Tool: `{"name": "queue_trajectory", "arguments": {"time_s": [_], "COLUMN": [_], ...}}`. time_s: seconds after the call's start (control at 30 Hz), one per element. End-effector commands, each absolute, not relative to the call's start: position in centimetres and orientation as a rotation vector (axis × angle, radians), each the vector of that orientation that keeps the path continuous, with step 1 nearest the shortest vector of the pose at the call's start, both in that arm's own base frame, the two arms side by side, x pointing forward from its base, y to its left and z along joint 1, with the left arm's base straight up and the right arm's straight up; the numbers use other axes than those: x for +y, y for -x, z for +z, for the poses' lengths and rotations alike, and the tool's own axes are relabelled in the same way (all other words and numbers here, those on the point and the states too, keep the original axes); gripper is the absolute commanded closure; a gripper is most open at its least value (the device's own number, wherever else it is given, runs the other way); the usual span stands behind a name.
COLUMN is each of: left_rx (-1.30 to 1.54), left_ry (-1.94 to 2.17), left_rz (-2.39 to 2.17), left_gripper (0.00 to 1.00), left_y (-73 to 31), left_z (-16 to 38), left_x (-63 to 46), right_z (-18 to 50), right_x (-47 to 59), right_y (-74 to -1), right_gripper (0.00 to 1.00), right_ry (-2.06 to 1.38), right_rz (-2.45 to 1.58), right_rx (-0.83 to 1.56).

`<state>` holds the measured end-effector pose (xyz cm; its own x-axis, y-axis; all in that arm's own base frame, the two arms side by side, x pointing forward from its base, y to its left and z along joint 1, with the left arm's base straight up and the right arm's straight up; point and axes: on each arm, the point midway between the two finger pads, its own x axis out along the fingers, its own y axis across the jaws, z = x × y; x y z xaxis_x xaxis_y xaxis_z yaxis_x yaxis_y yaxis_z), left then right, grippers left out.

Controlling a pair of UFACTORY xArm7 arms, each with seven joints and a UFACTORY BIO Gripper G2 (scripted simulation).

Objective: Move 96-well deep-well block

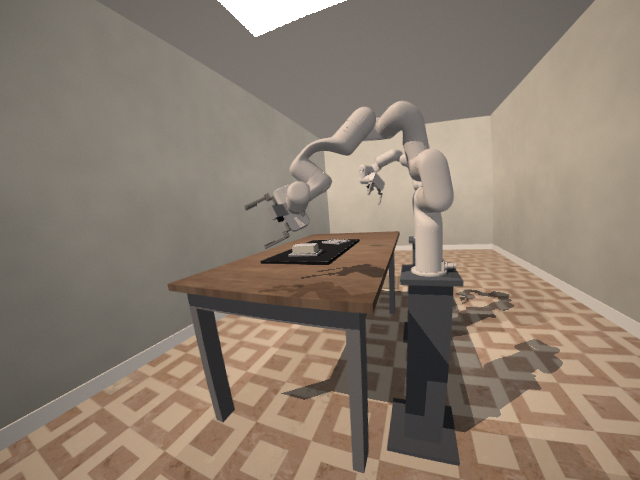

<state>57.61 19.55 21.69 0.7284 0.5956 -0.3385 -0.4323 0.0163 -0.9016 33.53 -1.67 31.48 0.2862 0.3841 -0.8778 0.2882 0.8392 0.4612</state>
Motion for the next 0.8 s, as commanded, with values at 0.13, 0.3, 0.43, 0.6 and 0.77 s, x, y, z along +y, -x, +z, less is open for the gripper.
{"name": "queue_trajectory", "arguments": {"time_s": [0.13,0.3,0.43,0.6,0.77], "left_rx": [-0.154,-0.154,-0.154,-0.154,-0.154], "left_ry": [1.333,1.333,1.333,1.333,1.333], "left_rz": [0.801,0.801,0.801,0.801,0.801], "left_gripper": [0.00,0.00,0.00,0.00,0.00], "left_y": [-57.7,-57.7,-57.7,-57.7,-57.7], "left_z": [21.9,21.9,21.9,21.9,21.9], "left_x": [19.6,19.6,19.6,19.6,19.6], "right_z": [32.2,32.7,33.1,33.3,33.7], "right_x": [-6.6,-9.4,-11.3,-12.6,-14.3], "right_y": [-30.8,-28.6,-26.8,-25.4,-23.3], "right_gripper": [0.00,0.00,0.00,0.00,0.00], "right_ry": [-0.612,-0.615,-0.618,-0.621,-0.627], "right_rz": [-0.109,-0.220,-0.300,-0.354,-0.434], "right_rx": [1.328,1.350,1.369,1.382,1.403]}}
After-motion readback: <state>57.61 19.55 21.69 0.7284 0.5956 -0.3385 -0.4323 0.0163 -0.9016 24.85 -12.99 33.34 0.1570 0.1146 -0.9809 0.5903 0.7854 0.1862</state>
